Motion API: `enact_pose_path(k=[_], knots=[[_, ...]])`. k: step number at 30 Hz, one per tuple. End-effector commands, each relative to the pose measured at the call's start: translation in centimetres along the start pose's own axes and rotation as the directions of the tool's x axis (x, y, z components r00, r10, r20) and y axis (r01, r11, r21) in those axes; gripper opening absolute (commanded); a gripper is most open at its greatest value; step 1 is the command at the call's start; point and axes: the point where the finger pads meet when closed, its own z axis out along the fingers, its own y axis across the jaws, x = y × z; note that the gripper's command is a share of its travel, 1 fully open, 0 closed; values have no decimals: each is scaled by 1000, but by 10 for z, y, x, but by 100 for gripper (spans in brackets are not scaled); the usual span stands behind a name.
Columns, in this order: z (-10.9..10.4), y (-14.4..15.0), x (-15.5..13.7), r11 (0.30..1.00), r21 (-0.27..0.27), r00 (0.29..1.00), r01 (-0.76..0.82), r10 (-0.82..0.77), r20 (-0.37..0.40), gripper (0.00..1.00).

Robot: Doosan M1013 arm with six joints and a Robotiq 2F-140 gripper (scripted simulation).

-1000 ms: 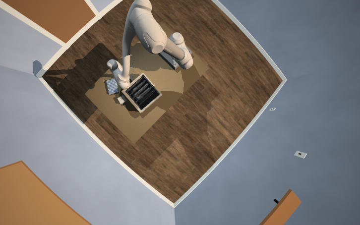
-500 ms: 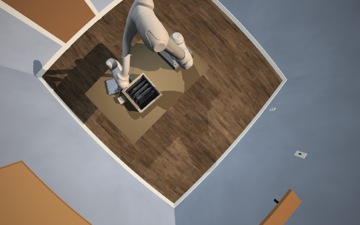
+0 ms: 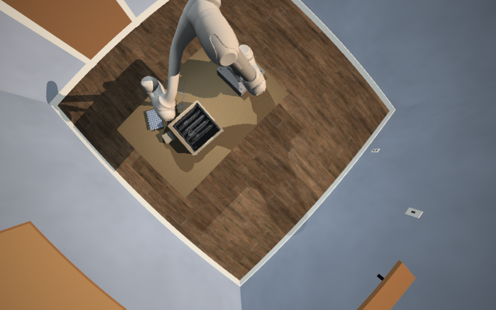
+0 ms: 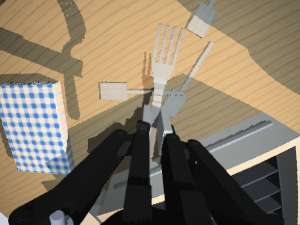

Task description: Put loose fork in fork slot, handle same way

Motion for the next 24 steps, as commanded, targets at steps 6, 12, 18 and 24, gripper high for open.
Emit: enact_pose_path(k=[6, 12, 18, 24], knots=[[-46, 0, 0, 1000, 0, 1000, 0, 0, 0, 3], [-66, 0, 0, 1000, 0, 1000, 0, 0, 0, 3], [-87, 0, 0, 1000, 0, 1000, 0, 0, 0, 3], [-98, 0, 0, 1000, 0, 1000, 0, 0, 0, 3]])
